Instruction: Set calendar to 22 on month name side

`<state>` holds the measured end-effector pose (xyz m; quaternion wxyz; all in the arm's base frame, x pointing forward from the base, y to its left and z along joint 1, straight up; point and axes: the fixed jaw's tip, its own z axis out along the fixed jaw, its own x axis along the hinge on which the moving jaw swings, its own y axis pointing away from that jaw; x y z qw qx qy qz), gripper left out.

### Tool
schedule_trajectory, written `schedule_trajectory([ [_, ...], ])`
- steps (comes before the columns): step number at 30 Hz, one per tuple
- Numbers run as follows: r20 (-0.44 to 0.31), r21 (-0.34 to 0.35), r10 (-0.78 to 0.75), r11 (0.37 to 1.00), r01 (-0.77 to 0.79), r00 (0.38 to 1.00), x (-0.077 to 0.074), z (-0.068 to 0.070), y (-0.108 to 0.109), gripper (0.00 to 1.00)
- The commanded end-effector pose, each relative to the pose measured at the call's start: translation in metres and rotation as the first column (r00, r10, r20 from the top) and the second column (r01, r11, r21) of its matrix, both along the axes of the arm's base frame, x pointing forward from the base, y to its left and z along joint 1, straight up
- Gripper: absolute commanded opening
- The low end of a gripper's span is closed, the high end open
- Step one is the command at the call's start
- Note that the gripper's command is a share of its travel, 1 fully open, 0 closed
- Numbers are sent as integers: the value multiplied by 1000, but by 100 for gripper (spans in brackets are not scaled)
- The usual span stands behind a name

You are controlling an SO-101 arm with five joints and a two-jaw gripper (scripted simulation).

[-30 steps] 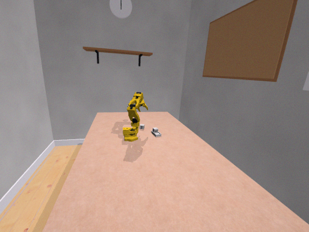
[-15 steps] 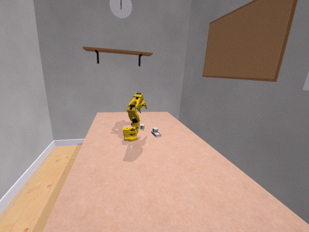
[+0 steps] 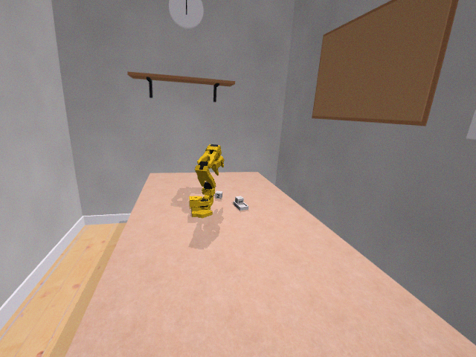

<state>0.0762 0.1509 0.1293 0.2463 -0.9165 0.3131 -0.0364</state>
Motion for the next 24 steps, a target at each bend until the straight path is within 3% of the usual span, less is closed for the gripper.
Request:
schedule_trajectory([
  [1,67,15,79,997,-80,995,3,5,0,35],
  [12,120,-24,185,983,-183,975,4,3,0,35],
  [24,129,-31,204,979,-201,970,5,3,-1,35],
])
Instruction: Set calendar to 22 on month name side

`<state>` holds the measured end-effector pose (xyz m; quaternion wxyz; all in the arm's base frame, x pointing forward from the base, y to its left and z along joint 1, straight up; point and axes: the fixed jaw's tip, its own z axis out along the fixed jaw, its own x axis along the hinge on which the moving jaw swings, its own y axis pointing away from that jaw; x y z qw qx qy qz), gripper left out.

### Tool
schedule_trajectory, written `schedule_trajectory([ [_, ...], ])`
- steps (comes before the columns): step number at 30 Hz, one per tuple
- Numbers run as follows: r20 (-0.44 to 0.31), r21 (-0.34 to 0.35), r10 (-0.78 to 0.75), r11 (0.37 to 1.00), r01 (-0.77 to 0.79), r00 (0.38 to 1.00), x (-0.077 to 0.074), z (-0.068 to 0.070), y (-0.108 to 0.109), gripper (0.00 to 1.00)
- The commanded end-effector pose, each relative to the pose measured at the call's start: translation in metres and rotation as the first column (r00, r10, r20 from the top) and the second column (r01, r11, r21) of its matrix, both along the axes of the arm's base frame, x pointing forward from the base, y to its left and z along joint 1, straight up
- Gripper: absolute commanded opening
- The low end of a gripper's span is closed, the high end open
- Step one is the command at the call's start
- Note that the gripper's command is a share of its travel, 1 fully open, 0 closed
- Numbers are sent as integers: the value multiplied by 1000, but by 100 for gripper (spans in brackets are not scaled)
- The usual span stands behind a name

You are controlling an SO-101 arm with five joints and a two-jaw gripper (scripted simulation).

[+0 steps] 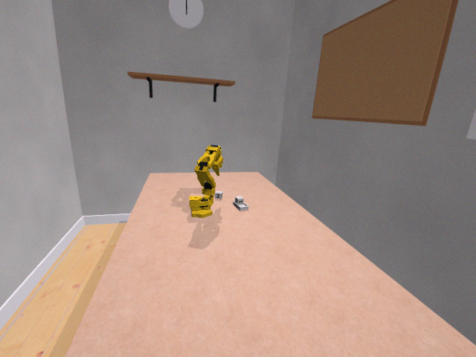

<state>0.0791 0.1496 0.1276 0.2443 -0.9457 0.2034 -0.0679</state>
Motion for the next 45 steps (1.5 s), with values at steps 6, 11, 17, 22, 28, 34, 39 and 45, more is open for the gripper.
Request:
schedule_trajectory([
  [6,0,-8,3,1000,-3,1000,2,-2,1,35],
  [11,-54,-110,0,994,-6,999,2,-18,1,35],
  [17,-111,-216,-9,976,-15,994,1,-35,-1,35],
  [22,-172,-331,-26,943,-33,985,-1,-54,-5,35],
  [28,-206,-393,-39,918,-46,978,-3,-64,-9,35],
  [34,-221,-422,-39,905,-59,975,-2,-68,-11,35],
  [39,-221,-422,-39,905,-59,975,-2,-68,-11,35],
  [45,-221,-422,-39,905,-59,975,-2,-68,-11,35],
])
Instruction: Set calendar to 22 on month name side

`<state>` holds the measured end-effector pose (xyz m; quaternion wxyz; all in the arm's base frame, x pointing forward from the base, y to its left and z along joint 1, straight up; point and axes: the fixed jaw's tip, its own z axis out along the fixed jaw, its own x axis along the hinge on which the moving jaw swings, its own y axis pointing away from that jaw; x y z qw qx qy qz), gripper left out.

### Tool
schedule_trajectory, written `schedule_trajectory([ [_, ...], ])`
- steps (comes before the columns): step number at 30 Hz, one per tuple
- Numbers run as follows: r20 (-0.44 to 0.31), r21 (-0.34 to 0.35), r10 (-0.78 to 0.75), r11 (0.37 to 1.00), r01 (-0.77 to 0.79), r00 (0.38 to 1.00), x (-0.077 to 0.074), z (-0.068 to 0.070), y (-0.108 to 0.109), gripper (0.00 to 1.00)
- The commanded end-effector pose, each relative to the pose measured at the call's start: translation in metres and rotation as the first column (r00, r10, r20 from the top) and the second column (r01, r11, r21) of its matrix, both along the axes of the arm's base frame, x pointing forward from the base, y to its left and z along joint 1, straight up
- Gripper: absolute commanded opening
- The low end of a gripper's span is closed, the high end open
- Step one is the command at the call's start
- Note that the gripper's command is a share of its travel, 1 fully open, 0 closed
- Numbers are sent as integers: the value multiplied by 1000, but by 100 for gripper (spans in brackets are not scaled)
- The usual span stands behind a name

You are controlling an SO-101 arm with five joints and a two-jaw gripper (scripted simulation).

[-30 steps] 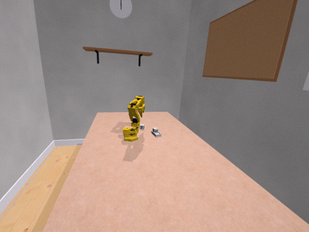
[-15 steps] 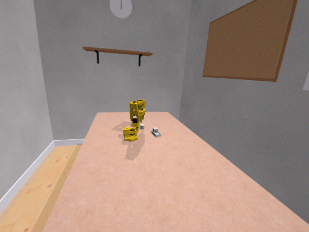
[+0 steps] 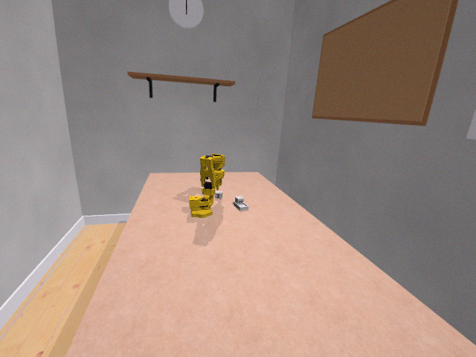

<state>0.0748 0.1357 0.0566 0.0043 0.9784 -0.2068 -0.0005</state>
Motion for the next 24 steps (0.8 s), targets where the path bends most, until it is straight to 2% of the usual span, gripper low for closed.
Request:
schedule_trajectory([
  [1,11,23,4,1000,-4,1000,3,2,3,35],
  [12,11,23,4,1000,-4,1000,3,1,3,35],
  [24,11,23,4,1000,-4,1000,3,-9,4,35],
])
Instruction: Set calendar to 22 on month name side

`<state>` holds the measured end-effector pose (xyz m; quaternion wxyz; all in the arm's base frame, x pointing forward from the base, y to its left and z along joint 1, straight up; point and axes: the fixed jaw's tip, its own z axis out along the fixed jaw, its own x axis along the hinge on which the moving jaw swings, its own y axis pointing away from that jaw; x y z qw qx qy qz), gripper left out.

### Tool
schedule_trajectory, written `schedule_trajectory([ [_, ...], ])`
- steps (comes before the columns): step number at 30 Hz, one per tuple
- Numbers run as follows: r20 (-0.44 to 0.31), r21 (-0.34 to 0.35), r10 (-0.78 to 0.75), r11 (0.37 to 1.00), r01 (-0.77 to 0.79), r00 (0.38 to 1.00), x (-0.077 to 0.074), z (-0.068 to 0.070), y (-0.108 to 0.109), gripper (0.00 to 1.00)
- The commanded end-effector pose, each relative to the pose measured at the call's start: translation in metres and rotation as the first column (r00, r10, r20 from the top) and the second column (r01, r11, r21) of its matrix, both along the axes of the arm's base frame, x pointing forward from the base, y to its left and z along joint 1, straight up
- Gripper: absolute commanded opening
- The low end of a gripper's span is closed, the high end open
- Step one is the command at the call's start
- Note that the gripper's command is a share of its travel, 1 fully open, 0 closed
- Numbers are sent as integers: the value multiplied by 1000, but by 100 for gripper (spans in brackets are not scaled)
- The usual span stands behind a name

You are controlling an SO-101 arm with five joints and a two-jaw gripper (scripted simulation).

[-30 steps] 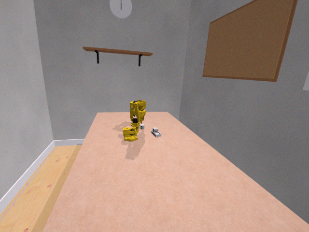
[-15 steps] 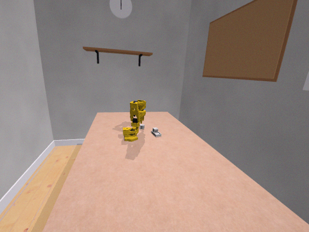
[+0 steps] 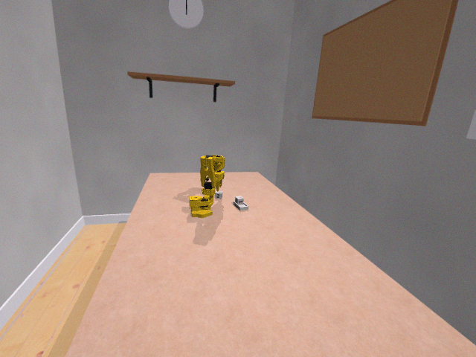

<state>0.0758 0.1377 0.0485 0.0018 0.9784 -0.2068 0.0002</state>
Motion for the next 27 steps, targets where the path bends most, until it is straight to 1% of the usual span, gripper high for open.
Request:
schedule_trajectory([
  [1,9,18,4,1000,-4,1000,2,-2,2,35],
  [13,9,18,4,1000,-4,1000,2,-21,2,35],
  [27,9,18,4,1000,-4,1000,2,-29,1,35],
])
